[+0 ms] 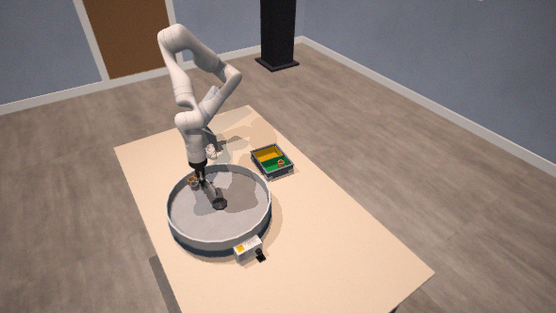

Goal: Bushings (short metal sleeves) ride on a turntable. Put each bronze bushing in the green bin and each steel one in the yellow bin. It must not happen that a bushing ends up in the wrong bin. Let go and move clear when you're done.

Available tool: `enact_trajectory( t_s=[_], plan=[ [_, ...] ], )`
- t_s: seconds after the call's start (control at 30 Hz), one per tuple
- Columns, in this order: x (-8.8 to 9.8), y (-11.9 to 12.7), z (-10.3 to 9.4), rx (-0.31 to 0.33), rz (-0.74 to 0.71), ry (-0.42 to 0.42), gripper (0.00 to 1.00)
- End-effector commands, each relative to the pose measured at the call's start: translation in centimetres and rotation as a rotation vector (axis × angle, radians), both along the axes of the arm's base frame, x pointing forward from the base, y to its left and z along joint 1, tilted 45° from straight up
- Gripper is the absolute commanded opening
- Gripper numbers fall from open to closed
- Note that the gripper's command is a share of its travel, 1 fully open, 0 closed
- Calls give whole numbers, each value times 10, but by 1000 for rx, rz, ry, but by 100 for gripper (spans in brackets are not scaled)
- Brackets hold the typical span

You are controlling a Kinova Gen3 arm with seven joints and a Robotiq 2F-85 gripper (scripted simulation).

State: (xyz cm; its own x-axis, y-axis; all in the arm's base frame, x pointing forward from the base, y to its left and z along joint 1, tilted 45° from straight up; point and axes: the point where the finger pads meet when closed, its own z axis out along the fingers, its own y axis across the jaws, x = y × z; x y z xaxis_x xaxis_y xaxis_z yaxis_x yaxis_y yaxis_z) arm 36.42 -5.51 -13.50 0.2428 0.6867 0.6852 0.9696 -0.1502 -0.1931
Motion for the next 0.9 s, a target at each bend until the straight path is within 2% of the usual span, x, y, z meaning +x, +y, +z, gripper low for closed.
enact_trajectory(
  t_s=[0.0,0.57,0.7,0.87],
  plan=[
    [1,-3,3,-1,-1,-1,0],
    [1,-8,7,-1,-1,0,0],
    [1,-20,19,-1,-1,0,0],
    [1,-26,25,-1,-2,0,0]
  ],
)
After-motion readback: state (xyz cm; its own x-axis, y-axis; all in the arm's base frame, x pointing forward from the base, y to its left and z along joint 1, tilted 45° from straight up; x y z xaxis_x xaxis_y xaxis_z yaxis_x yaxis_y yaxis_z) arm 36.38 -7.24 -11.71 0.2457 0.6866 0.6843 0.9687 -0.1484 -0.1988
